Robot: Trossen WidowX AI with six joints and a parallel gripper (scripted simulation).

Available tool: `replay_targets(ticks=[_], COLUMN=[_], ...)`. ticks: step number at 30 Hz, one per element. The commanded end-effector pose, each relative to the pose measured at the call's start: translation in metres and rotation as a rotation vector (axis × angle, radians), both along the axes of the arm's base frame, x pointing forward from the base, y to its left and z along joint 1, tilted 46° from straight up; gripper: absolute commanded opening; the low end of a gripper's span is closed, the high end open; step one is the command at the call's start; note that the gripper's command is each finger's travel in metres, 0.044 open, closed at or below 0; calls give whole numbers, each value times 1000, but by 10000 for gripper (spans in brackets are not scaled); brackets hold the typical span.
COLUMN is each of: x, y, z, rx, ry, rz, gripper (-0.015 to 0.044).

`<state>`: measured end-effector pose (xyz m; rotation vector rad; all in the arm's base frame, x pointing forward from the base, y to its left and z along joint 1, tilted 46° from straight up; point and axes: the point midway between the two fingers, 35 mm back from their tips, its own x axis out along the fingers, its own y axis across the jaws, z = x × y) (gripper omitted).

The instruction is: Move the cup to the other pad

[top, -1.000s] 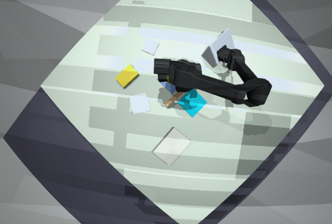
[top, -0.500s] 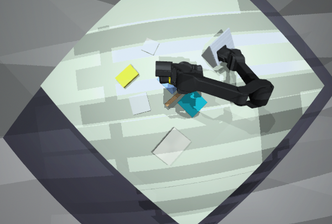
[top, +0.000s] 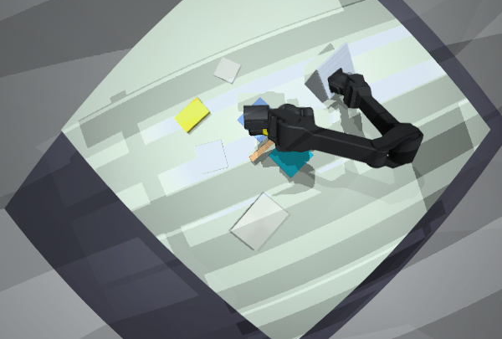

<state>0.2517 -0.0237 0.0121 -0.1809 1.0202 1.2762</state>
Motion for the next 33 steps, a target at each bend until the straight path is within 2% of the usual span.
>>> replay_targets(ticks=[1, 33], x=[-2, -6], y=[6, 56], z=[6, 59], rx=[6, 9], ry=[5, 7], rz=[-3, -3], gripper=[0, 0])
